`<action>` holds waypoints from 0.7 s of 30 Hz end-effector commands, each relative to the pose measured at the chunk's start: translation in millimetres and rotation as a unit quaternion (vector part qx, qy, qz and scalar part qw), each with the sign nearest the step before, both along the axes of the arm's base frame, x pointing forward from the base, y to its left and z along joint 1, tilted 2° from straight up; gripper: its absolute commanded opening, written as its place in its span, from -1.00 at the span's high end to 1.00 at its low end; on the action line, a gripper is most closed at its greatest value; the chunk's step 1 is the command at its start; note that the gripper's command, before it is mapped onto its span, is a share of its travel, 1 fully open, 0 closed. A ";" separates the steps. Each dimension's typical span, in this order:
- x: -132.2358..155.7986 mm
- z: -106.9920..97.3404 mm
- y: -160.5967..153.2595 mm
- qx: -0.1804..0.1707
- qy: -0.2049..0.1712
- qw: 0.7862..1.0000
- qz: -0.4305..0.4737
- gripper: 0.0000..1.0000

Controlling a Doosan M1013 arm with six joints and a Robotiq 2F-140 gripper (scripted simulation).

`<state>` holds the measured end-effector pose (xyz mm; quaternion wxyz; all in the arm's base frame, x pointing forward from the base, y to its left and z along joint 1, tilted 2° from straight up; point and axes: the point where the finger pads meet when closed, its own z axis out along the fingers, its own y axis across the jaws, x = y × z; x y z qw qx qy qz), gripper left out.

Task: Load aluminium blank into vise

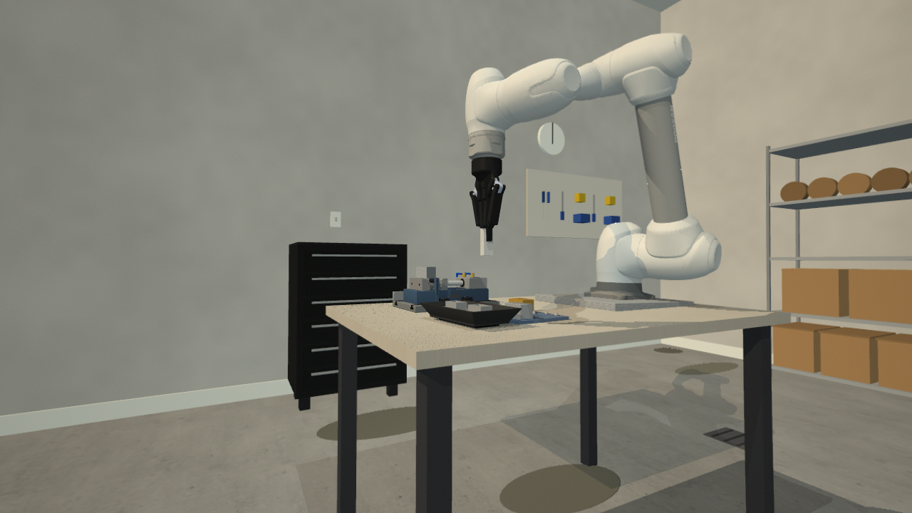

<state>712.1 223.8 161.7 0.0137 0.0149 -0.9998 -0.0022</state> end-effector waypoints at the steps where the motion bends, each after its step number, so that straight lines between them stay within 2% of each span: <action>1: 0.2 8.7 0.0 0.000 0.000 1.000 0.000 1.00; 16: 2.5 17.2 0.3 0.000 0.000 1.000 0.000 1.00; 17: 14.1 17.8 1.8 0.000 0.000 1.000 0.000 1.00; 18: 37.7 18.8 4.6 0.000 0.000 1.000 0.000 1.00; 21: 61.1 19.1 7.2 0.000 0.000 1.000 -0.001 1.00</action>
